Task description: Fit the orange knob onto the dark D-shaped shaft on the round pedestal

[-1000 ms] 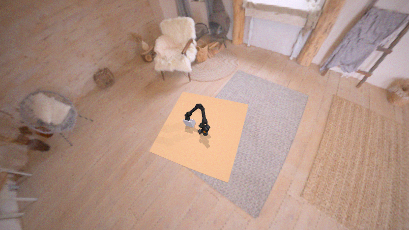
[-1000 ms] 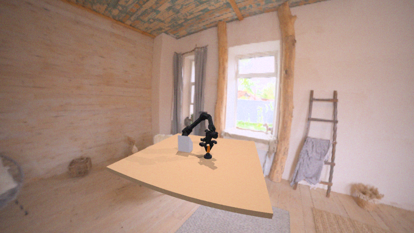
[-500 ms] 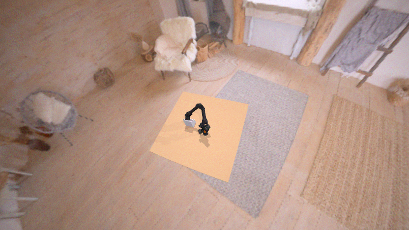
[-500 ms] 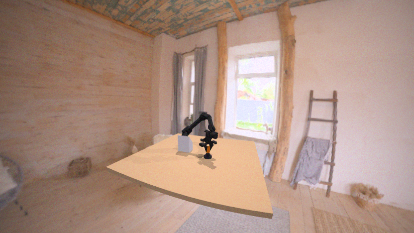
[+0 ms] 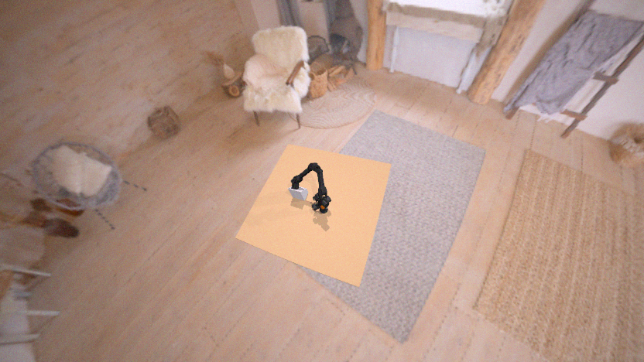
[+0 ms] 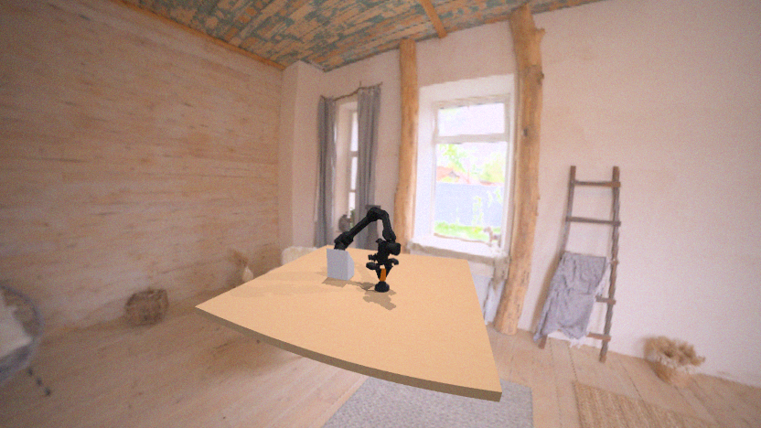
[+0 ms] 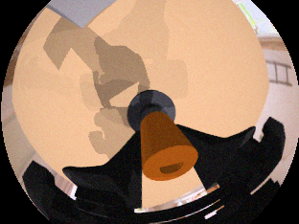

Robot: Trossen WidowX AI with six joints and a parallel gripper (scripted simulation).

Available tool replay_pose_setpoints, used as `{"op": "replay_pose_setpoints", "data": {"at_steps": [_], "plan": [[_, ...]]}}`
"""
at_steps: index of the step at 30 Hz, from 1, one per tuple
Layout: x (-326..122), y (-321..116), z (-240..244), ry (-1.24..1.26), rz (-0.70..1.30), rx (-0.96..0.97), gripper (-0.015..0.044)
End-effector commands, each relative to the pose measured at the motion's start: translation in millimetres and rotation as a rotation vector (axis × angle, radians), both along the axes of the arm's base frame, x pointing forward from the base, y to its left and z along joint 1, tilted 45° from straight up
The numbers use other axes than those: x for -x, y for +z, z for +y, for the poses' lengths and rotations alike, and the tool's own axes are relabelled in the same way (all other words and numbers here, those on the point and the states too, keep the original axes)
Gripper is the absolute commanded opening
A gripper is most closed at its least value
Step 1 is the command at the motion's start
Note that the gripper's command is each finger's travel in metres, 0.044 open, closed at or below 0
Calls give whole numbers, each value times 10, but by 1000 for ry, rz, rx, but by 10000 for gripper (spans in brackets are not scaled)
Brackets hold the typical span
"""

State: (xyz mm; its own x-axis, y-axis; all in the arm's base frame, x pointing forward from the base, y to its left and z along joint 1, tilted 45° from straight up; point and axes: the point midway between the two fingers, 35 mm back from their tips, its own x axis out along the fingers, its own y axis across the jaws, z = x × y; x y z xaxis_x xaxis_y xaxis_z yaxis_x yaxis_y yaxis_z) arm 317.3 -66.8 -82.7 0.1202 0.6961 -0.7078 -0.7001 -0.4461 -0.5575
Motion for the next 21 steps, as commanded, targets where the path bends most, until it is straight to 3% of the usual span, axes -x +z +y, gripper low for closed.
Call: {"op": "replay_pose_setpoints", "data": {"at_steps": [1,21], "plan": [[1,-1,2,-5,4,-2,0],[1,14,-13,7,-8,0,0]]}}
